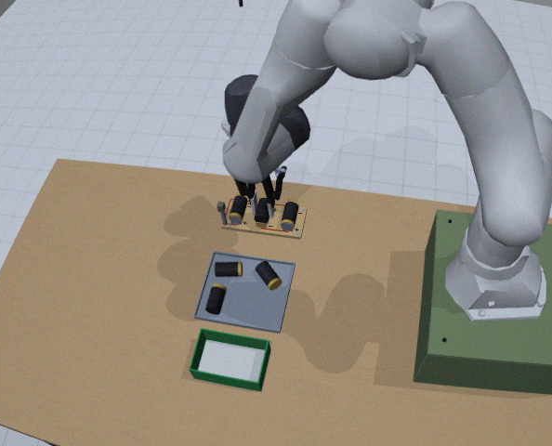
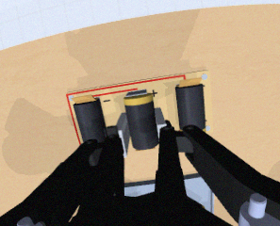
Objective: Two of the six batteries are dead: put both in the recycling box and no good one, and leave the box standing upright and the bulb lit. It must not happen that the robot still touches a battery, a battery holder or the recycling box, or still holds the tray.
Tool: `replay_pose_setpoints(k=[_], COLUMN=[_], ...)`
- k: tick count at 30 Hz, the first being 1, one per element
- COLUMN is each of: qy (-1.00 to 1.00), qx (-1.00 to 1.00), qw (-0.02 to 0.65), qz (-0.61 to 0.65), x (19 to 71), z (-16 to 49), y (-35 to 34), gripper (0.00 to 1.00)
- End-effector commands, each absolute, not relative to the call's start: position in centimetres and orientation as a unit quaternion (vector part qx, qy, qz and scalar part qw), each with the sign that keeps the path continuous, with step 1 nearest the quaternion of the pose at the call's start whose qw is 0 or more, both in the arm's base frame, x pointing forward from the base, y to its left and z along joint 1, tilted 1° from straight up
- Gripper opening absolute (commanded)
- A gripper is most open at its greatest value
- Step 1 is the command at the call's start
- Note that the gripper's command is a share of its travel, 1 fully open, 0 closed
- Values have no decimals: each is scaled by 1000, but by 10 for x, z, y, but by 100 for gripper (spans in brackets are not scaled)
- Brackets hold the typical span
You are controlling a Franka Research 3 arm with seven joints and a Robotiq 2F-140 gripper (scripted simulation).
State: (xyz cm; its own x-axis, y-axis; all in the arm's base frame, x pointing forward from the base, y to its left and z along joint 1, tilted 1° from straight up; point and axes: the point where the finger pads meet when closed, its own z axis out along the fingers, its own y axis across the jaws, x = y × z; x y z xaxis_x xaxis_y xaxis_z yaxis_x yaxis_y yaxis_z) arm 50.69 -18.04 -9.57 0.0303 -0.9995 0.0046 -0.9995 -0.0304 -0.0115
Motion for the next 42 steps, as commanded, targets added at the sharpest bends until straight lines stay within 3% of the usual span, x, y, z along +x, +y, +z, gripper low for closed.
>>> replay_pose_setpoints(k=[1, 25, 26, 42], qy=[694, 694, 694, 694], qx=[-720, -720, -720, -720], qw=[5, 5, 5, 5], qz=[-8, -8, -8, -8], x=[510, 510, 510, 510], z=[-102, -109, -109, -109], y=[-178, -178, -178, -178], gripper=[16, 16, 29, 29])
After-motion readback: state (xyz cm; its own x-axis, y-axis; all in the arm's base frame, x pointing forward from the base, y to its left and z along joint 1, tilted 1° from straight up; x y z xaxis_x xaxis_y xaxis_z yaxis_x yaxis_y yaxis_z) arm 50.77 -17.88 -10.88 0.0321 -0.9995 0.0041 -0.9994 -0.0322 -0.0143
